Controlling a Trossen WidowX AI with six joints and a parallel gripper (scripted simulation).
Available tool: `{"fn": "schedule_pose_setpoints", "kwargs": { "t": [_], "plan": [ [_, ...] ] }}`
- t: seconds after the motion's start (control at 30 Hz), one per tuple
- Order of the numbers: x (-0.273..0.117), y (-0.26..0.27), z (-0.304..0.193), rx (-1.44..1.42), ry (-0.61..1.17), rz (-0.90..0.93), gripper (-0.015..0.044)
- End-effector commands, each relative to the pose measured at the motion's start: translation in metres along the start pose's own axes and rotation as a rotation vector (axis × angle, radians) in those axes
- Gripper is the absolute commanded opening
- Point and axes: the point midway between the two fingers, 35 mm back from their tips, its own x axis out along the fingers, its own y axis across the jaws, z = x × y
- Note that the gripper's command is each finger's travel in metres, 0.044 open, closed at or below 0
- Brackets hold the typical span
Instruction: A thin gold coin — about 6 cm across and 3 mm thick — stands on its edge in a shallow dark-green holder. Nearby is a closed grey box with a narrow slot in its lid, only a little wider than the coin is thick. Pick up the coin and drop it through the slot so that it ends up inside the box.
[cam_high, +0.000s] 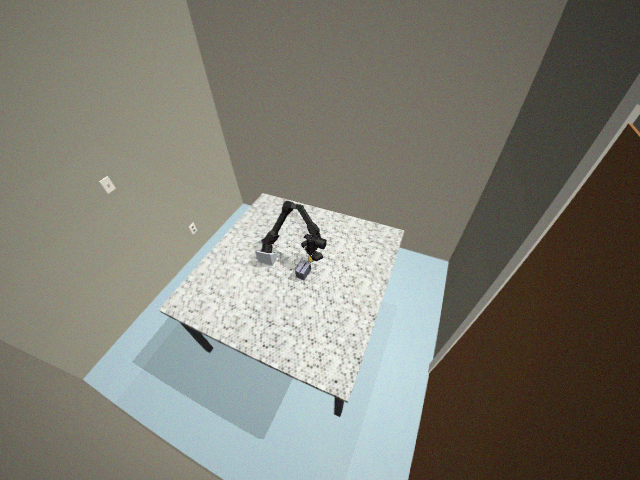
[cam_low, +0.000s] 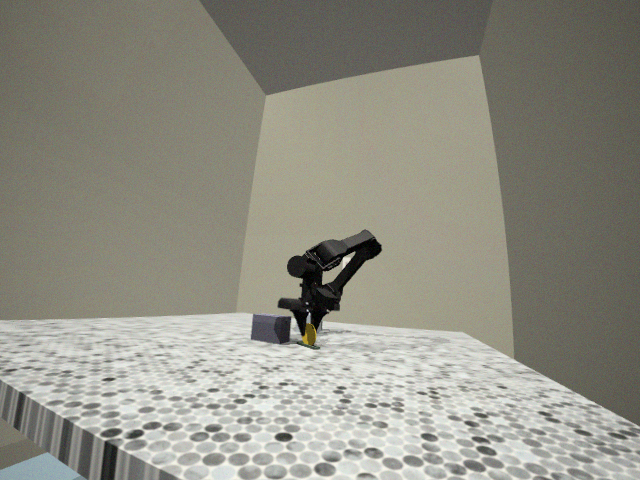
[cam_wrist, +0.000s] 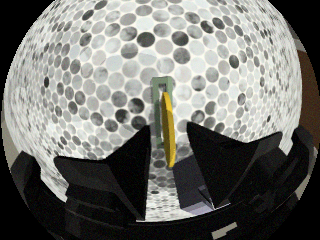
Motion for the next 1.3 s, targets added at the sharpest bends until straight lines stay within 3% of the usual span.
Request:
{"fn": "schedule_pose_setpoints", "kwargs": {
  "t": [0.0, 0.3, 0.5, 0.9, 1.27],
  "plan": [
    [0.008, 0.001, 0.000, 0.007, -0.003, 0.004, 0.0161],
    [0.020, 0.002, 0.000, 0.007, -0.005, 0.005, 0.0161],
    [0.020, 0.002, 0.000, 0.007, -0.005, 0.005, 0.0003],
    [0.018, 0.002, 0.000, 0.007, -0.004, 0.005, 0.0000],
    [-0.008, -0.002, 0.000, 0.008, -0.001, 0.001, 0.0000]
  ]
}}
